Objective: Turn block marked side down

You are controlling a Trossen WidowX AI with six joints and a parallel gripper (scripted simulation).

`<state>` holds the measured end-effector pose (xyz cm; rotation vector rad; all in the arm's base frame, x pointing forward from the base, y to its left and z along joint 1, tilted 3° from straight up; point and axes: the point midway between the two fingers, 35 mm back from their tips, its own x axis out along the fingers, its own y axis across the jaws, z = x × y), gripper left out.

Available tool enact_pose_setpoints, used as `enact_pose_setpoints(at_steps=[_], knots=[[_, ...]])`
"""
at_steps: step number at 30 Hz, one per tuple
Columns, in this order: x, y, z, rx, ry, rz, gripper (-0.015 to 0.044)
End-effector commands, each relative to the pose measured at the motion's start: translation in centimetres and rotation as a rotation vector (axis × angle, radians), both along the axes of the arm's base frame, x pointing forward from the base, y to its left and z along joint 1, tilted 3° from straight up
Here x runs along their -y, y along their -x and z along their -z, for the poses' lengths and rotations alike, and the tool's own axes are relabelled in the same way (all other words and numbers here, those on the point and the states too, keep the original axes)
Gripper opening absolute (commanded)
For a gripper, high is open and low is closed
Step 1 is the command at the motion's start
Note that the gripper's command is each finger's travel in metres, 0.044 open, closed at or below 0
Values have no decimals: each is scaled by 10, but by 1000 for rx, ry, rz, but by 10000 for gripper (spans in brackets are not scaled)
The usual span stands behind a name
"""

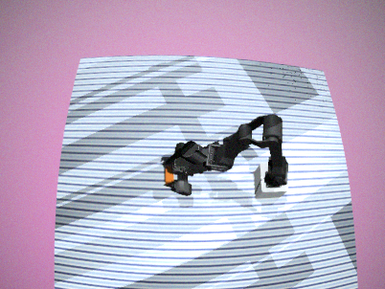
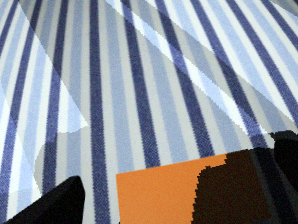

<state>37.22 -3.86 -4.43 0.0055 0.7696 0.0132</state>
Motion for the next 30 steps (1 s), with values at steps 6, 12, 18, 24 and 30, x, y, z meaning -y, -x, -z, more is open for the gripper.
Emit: enact_pose_setpoints(at_steps=[6,12,18,24,30], knots=[[-1,27,-55,-244,31,-7,440],[-1,27,-55,-244,31,-7,440],[0,12,-57,-360,27,-5,440],[1,-6,-64,-560,26,-2,440],[0,-14,-78,-760,33,-3,440]])
